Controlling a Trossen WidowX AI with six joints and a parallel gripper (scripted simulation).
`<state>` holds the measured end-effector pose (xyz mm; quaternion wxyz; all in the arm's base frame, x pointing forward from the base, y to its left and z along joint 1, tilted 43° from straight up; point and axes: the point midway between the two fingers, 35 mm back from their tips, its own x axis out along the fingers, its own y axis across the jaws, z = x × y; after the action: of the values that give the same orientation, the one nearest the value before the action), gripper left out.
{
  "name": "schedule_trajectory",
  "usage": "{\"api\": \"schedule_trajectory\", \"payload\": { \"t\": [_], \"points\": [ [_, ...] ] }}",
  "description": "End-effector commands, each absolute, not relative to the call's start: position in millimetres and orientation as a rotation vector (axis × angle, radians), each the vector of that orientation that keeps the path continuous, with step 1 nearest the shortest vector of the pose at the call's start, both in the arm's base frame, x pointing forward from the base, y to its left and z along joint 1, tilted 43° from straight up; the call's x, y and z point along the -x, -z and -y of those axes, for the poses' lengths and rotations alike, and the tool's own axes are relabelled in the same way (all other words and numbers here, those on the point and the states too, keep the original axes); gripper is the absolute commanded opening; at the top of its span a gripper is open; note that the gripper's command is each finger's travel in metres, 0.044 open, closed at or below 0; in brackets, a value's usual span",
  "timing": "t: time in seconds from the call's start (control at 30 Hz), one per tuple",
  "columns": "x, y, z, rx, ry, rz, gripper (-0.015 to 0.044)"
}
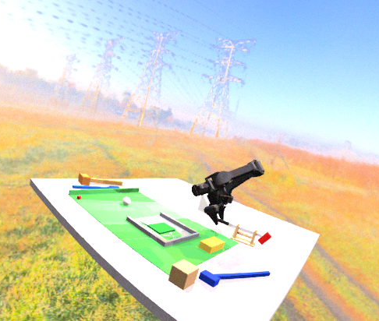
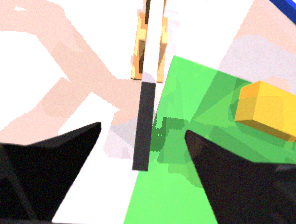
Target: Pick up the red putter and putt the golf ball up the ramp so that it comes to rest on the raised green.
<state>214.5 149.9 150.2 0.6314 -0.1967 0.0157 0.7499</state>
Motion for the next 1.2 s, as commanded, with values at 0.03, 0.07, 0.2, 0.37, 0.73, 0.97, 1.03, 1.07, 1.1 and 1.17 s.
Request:
{"api": "schedule_trajectory", "payload": {
  "t": [0.03, 0.07, 0.2, 0.37, 0.73, 0.97, 1.03, 1.07, 1.1, 1.17],
  "points": [
    [-212, -148, -156, 0.440, -1.715, -0.039, 0.0440],
    [-212, -147, -157, 0.440, -1.715, -0.039, 0.0440],
    [-211, -145, -163, 0.440, -1.715, -0.039, 0.0440],
    [-210, -144, -171, 0.437, -1.715, -0.036, 0.0440],
    [-212, -145, -169, 0.450, -1.716, -0.035, 0.0204],
    [-212, -145, -169, 0.450, -1.716, -0.035, 0.0040],
    [-212, -145, -169, 0.450, -1.716, -0.035, 0.0026],
    [-212, -145, -169, 0.450, -1.716, -0.035, 0.0020],
    [-212, -145, -169, 0.450, -1.716, -0.035, 0.0013],
    [-212, -145, -169, 0.450, -1.716, -0.035, 0.0000]
  ]
}}
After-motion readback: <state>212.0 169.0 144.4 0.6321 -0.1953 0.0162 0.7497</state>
